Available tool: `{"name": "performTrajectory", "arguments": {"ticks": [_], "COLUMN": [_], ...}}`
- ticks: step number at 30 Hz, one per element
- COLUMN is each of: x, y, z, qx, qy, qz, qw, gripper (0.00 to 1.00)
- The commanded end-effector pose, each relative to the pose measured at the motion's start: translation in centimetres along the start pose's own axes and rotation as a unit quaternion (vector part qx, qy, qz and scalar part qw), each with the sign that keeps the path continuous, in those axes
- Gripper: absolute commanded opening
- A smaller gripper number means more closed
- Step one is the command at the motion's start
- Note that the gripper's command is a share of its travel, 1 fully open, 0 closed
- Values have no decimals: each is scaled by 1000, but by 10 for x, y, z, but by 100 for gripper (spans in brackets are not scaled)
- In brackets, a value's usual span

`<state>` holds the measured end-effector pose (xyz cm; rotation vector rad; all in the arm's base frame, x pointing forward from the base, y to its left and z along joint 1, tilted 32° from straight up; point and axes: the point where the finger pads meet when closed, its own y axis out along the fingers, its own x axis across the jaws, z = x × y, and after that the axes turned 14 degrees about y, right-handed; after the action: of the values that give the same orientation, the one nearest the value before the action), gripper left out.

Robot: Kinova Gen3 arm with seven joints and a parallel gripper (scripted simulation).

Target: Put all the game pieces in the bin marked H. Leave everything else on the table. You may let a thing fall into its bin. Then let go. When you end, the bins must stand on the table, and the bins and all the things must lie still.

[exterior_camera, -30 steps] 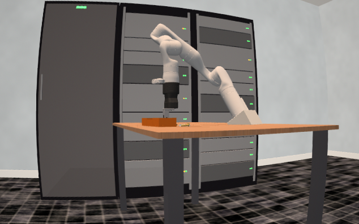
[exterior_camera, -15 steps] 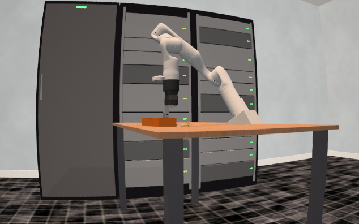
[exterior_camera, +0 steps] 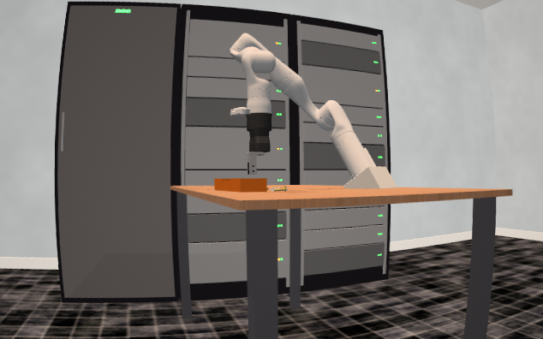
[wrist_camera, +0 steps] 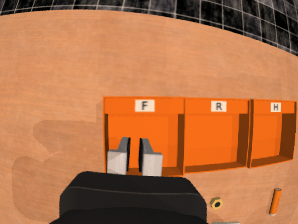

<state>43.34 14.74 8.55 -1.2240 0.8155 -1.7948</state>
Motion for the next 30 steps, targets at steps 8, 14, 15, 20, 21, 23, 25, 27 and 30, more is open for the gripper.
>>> {"name": "performTrajectory", "arguments": {"ticks": [8, 14, 15, 20, 21, 23, 25, 27, 30], "x": [-2, -2, -2, -2, -2, -1, -1, -1, -1], "y": [-18, -68, -76, -101, -110, -126, -143, -151, -151], "z": [3, 3, 3, 2, 2, 2, 2, 2, 2], "qx": [5, 5, 5, 5, 5, 5, 5, 5, 5], "qy": [2, 2, 2, 2, 2, 2, 2, 2, 2], "qz": [5, 5, 5, 5, 5, 5, 5, 5, 5], "qw": [1000, 1000, 1000, 1000, 1000, 1000, 1000, 1000, 1000], "gripper": [31, 31, 31, 31, 31, 31, 31, 31, 31]}}
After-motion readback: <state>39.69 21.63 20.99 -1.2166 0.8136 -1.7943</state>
